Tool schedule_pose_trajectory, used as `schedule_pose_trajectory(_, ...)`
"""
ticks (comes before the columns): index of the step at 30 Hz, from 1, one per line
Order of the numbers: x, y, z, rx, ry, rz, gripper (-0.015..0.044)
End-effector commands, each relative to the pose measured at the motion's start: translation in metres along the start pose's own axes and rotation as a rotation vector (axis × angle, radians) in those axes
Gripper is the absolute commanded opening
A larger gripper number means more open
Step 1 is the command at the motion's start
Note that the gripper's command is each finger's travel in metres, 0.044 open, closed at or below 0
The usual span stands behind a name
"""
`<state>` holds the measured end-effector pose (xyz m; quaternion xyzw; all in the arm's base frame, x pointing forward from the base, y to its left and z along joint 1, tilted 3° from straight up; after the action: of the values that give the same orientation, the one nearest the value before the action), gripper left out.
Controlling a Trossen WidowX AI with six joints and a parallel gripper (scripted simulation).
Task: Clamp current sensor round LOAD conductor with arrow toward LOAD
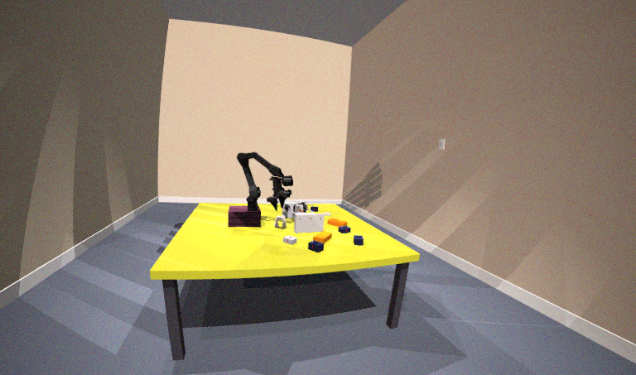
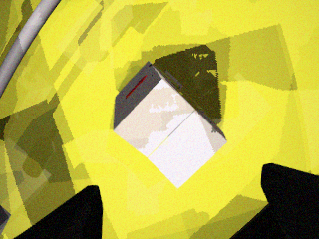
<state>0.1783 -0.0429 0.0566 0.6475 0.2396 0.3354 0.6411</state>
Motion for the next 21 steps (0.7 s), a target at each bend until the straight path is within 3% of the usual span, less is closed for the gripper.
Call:
schedule_pose_trajectory(1,0.01,0.002,0.012,0.034,-0.791,-0.127,0.032)
schedule_pose_trajectory(21,0.009,-0.012,0.013,0.033,-0.837,-0.134,0.032)
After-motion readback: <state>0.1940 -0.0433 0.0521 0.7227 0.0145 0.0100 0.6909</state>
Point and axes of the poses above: the point midway between the two fingers, 35 mm back from their tips, its own y axis back along the fingers, its own x axis across the jaws, z = x × y, the point moved 1 cm from there along y, back along the fingers, and after that the axes turned 3 degrees about -y, right-handed, at the moved point
